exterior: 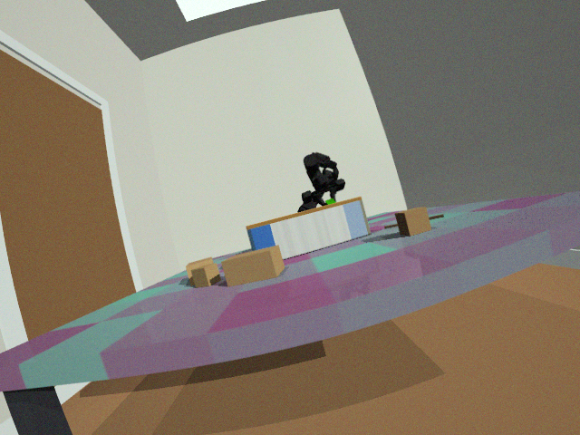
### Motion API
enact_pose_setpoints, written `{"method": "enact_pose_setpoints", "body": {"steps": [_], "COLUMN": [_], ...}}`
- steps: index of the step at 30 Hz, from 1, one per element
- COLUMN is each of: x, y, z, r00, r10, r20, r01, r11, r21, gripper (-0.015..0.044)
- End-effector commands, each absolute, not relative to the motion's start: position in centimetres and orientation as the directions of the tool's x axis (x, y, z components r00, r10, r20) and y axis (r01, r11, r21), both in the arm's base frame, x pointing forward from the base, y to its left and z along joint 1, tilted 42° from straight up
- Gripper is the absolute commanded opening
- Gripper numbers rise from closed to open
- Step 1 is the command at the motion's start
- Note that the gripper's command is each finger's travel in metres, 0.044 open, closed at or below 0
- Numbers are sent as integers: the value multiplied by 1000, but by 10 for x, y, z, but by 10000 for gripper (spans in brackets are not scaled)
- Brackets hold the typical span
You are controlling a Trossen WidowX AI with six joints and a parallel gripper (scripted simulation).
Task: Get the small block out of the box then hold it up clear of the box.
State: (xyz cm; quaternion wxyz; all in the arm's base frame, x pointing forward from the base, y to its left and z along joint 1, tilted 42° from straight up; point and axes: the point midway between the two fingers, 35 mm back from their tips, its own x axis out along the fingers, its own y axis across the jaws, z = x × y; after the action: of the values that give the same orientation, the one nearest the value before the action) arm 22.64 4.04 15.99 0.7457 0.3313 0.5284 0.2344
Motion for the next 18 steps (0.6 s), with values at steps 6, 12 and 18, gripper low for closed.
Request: {"method": "enact_pose_setpoints", "body": {"steps": [6,12,18], "x": [228,229,229], "y": [34,30,26], "z": [164,167,169], "r00": [336,339,343], "r10": [711,717,723], "r20": [-618,-609,-600], "r01": [342,541,708], "r11": [519,381,220], "r21": [783,750,671], "gripper": [0,0,0]}}
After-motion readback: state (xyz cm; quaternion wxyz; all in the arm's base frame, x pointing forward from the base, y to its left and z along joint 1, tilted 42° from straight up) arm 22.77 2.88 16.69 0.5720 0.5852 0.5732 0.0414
